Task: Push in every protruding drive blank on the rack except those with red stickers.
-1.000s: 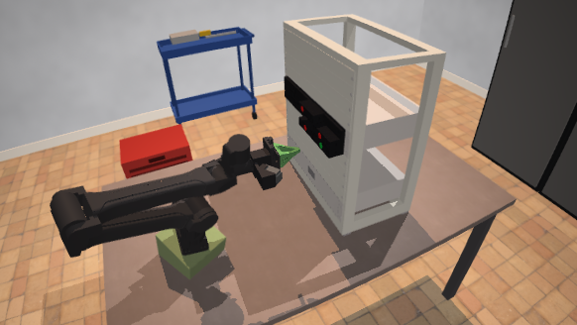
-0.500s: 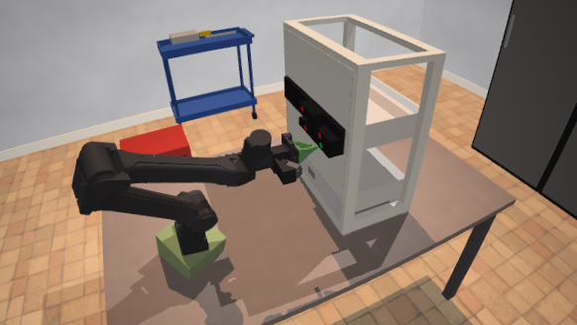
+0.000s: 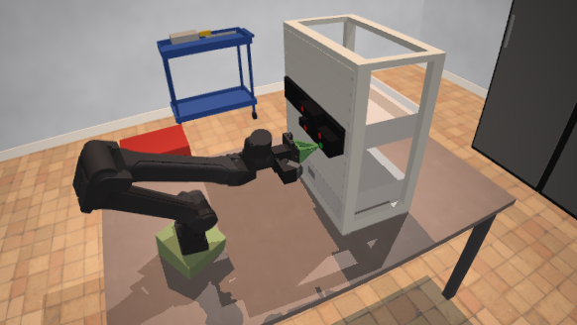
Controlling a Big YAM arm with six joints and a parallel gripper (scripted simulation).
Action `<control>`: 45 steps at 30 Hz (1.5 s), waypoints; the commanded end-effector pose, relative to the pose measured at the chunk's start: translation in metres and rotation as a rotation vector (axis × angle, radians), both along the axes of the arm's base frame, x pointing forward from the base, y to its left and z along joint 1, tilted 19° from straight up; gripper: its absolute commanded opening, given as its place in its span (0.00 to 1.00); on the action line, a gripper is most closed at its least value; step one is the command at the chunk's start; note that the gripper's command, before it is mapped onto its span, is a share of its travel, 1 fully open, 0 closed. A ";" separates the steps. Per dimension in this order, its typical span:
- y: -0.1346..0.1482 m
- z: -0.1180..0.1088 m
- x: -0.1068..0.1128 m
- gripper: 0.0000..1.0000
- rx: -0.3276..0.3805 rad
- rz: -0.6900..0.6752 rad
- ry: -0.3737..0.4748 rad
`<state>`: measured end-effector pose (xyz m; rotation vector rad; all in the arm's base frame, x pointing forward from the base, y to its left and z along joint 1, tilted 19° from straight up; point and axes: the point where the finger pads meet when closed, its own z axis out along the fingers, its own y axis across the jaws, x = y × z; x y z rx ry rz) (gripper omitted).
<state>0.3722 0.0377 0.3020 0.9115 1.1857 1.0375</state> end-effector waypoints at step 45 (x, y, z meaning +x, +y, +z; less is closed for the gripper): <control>-0.003 0.031 0.036 0.00 0.019 -0.005 -0.049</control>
